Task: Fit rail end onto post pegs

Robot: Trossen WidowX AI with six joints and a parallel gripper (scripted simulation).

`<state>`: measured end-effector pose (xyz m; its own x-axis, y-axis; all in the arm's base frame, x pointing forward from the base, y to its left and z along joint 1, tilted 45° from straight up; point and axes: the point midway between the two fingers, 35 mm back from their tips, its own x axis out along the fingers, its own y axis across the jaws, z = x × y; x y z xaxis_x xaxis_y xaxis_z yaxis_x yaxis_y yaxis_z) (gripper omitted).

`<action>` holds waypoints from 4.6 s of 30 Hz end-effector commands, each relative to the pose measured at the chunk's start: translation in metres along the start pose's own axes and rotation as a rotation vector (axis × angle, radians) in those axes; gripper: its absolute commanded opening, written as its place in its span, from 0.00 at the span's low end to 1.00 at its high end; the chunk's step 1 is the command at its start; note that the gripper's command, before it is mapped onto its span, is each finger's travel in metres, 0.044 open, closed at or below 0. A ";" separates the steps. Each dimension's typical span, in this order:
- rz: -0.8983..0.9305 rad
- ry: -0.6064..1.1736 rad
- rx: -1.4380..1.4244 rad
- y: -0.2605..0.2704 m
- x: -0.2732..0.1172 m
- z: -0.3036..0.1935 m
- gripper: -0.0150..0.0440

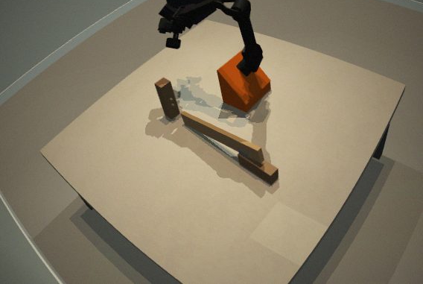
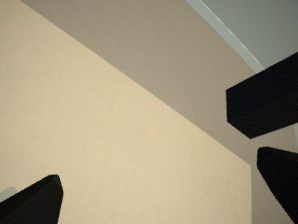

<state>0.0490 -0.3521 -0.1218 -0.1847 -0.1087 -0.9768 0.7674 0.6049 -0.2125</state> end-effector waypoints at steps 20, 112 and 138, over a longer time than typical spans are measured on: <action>0.519 -0.336 -1.489 0.246 -0.135 0.017 1.00; 1.005 -0.599 -2.162 0.406 -0.134 -0.111 0.25; 1.004 -0.599 -2.162 0.401 -0.139 -0.105 0.25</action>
<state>0.3143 -0.0073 -0.0719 0.0698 0.7044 -0.7064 -0.9860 0.1564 0.0586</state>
